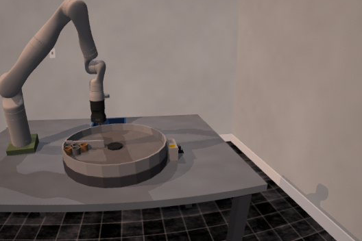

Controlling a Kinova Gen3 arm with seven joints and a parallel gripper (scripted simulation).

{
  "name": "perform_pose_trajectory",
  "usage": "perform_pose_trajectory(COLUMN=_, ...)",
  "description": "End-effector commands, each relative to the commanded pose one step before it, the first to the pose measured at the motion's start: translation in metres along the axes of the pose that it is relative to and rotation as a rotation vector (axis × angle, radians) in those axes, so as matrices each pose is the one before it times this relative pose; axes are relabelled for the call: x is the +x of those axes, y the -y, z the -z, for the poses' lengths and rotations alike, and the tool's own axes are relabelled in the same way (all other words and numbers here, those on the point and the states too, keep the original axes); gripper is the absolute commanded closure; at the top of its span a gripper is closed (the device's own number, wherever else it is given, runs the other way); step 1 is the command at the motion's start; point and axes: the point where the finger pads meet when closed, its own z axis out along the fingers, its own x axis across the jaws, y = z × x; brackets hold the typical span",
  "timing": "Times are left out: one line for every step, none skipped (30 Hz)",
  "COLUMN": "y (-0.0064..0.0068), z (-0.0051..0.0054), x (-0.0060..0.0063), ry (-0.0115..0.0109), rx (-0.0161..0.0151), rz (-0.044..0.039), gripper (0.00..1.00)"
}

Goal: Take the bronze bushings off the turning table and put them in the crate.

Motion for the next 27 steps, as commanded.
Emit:
perform_pose_trajectory(y=0.00051, z=0.00066, x=0.00033, ry=-0.00115, rx=0.00131, rz=0.00009, gripper=1.00)
perform_pose_trajectory(y=0.00001, z=0.00004, x=0.00003, ry=-0.00006, rx=0.00006, rz=-0.00003, gripper=0.58)
perform_pose_trajectory(y=0.00000, z=0.00000, x=0.00000, ry=0.00000, rx=0.00000, rz=0.00000, gripper=0.58)
perform_pose_trajectory(y=0.00000, z=0.00000, x=0.00000, ry=0.00000, rx=0.00000, rz=0.00000, gripper=0.58)
perform_pose_trajectory(y=0.00000, z=0.00000, x=0.00000, ry=0.00000, rx=0.00000, rz=0.00000, gripper=0.58)
perform_pose_trajectory(y=0.00000, z=0.00000, x=0.00000, ry=0.00000, rx=0.00000, rz=0.00000, gripper=0.58)
perform_pose_trajectory(y=0.00000, z=0.00000, x=0.00000, ry=0.00000, rx=0.00000, rz=0.00000, gripper=0.58)
perform_pose_trajectory(y=0.00000, z=0.00000, x=0.00000, ry=0.00000, rx=0.00000, rz=0.00000, gripper=0.58)
perform_pose_trajectory(y=0.00000, z=0.00000, x=0.00000, ry=0.00000, rx=0.00000, rz=0.00000, gripper=0.58)
perform_pose_trajectory(y=0.00000, z=0.00000, x=0.00000, ry=0.00000, rx=0.00000, rz=0.00000, gripper=0.58)
perform_pose_trajectory(y=0.00000, z=0.00000, x=0.00000, ry=0.00000, rx=0.00000, rz=0.00000, gripper=0.58)
perform_pose_trajectory(y=0.00000, z=0.00000, x=0.00000, ry=0.00000, rx=0.00000, rz=0.00000, gripper=0.58)
perform_pose_trajectory(y=0.00000, z=0.00000, x=0.00000, ry=0.00000, rx=0.00000, rz=0.00000, gripper=0.58)
perform_pose_trajectory(y=0.00000, z=0.00000, x=0.00000, ry=0.00000, rx=0.00000, rz=0.00000, gripper=0.58)
perform_pose_trajectory(y=0.00000, z=0.00000, x=0.00000, ry=0.00000, rx=0.00000, rz=0.00000, gripper=0.58)
perform_pose_trajectory(y=0.00000, z=0.00000, x=0.00000, ry=0.00000, rx=0.00000, rz=0.00000, gripper=0.58)
perform_pose_trajectory(y=0.00000, z=0.00000, x=0.00000, ry=0.00000, rx=0.00000, rz=0.00000, gripper=0.58)
perform_pose_trajectory(y=0.00000, z=0.00000, x=0.00000, ry=0.00000, rx=0.00000, rz=0.00000, gripper=0.58)
perform_pose_trajectory(y=0.00000, z=0.00000, x=0.00000, ry=-0.00001, rx=0.00001, rz=0.00000, gripper=0.58)
perform_pose_trajectory(y=0.00000, z=0.00000, x=0.00000, ry=0.00000, rx=0.00000, rz=0.00000, gripper=0.58)
perform_pose_trajectory(y=0.00000, z=0.00000, x=0.00000, ry=0.00000, rx=0.00000, rz=0.00000, gripper=0.58)
perform_pose_trajectory(y=0.00000, z=0.00000, x=0.00000, ry=0.00000, rx=0.00000, rz=0.00000, gripper=0.58)
perform_pose_trajectory(y=0.00000, z=0.00000, x=0.00000, ry=0.00000, rx=0.00000, rz=0.00000, gripper=0.58)
perform_pose_trajectory(y=0.00000, z=0.00000, x=0.00000, ry=0.00000, rx=0.00000, rz=0.00000, gripper=0.58)
perform_pose_trajectory(y=0.00000, z=0.00000, x=0.00000, ry=0.00000, rx=0.00000, rz=0.00000, gripper=0.58)
perform_pose_trajectory(y=0.00000, z=0.00000, x=0.00000, ry=0.00000, rx=0.00000, rz=0.00000, gripper=0.58)
perform_pose_trajectory(y=0.00000, z=0.00000, x=0.00000, ry=0.00000, rx=0.00000, rz=0.00000, gripper=0.58)
